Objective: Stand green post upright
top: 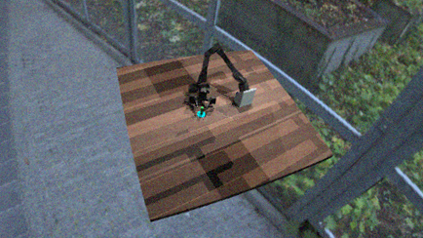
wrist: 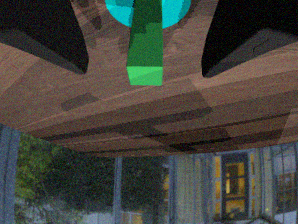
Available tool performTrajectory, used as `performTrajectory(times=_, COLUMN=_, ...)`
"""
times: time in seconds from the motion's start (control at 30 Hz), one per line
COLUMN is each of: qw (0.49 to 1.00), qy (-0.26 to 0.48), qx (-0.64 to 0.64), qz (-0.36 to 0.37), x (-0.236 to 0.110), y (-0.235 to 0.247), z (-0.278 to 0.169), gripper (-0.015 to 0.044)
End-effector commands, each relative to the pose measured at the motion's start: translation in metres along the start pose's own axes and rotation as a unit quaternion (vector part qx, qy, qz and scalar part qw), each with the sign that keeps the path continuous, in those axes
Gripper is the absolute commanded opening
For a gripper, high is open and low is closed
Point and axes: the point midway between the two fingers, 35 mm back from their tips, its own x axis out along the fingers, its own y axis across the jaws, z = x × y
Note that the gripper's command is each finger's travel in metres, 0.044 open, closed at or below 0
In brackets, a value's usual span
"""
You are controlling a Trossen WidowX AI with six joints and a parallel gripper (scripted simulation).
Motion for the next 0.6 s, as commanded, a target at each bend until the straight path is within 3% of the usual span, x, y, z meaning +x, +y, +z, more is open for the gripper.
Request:
performTrajectory(times=0.0, qw=1.0, qy=-0.001, qx=-0.003, qz=-0.001, x=0.0, y=-0.001, z=0.0, gripper=0.04)
performTrajectory(times=0.57, qw=1.0, qy=-0.007, qx=-0.008, qz=-0.005, x=-0.01, y=0.001, z=0.088, gripper=0.04)
